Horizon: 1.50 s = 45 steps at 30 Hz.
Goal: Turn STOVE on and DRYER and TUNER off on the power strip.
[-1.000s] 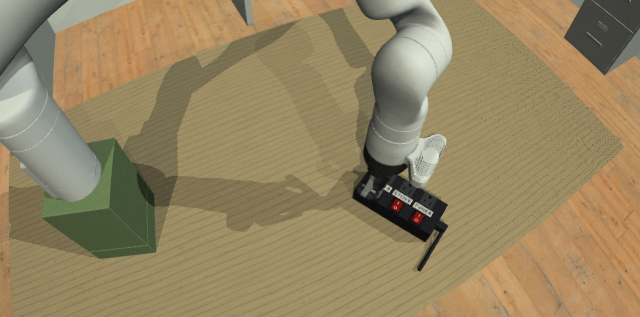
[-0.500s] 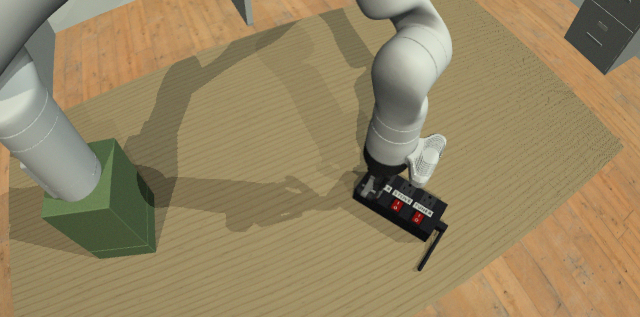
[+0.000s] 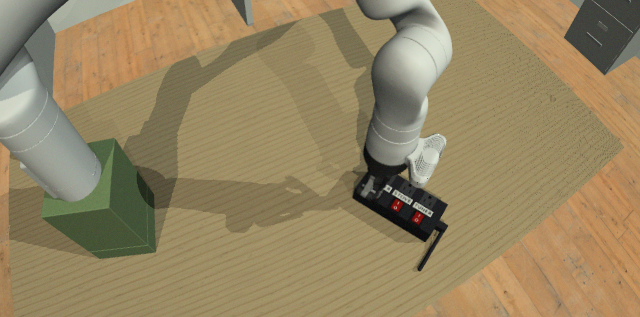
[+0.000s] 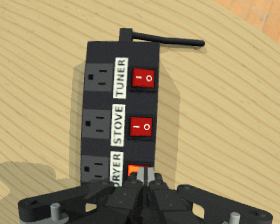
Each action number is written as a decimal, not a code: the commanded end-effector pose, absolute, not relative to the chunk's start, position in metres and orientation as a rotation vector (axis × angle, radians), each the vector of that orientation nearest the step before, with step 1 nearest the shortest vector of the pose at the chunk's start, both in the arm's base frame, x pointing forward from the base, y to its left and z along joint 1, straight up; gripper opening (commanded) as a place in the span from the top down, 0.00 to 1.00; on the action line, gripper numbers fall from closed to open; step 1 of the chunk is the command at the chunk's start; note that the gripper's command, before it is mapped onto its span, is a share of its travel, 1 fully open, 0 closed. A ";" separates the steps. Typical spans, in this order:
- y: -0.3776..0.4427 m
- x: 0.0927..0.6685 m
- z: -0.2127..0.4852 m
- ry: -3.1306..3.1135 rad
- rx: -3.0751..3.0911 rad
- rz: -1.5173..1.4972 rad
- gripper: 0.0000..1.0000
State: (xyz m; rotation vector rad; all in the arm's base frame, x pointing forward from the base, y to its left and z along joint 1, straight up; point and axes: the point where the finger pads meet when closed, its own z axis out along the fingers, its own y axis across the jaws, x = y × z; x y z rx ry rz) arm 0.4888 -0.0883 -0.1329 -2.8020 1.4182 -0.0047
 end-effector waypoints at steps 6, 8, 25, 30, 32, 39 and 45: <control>-0.088 0.490 -0.134 1.418 -2.801 -0.007 1.00; -0.088 0.490 -0.135 1.418 -2.801 -0.007 1.00; -0.088 0.490 -0.140 1.418 -2.801 -0.007 1.00; -0.088 0.490 -0.140 1.418 -2.801 -0.007 1.00; -0.088 0.490 -0.140 1.418 -2.801 -0.007 1.00; -0.088 0.490 -0.140 1.418 -2.801 -0.007 1.00; -0.088 0.490 -0.139 1.418 -2.801 -0.007 1.00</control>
